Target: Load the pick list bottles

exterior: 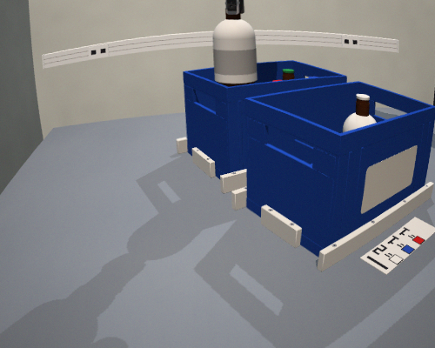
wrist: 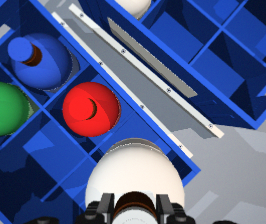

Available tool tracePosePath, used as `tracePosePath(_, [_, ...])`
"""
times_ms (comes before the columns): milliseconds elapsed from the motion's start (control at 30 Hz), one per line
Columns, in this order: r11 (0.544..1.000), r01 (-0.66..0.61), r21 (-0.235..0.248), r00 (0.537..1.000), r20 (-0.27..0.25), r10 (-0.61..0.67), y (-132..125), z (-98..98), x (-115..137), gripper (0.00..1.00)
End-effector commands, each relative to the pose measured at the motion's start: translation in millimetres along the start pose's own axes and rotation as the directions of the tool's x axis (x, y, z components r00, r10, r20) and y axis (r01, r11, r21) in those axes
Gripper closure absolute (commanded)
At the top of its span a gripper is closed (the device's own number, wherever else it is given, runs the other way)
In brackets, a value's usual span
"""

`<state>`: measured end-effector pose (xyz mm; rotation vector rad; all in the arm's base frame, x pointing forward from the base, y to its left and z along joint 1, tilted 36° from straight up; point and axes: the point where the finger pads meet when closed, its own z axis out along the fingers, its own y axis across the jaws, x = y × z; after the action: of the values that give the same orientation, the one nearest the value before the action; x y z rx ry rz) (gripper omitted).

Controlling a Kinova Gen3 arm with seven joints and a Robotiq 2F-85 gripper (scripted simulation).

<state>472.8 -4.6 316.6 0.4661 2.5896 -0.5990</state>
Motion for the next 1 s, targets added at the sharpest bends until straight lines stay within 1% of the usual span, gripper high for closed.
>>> tracePosePath(0, [1.000,0.000,-0.001,1.000,0.001,0.000,0,-4.8,0,0.90])
tracePosePath(267, [1.000,0.000,-0.001,1.000,0.001,0.000,0,-18.1,0,0.90])
tracePosePath(600, [1.000,0.000,-0.001,1.000,0.001,0.000,0,-18.7,0,0.90])
tracePosePath(967, [1.000,0.000,-0.001,1.000,0.001,0.000,7,-18.7,21,0.90])
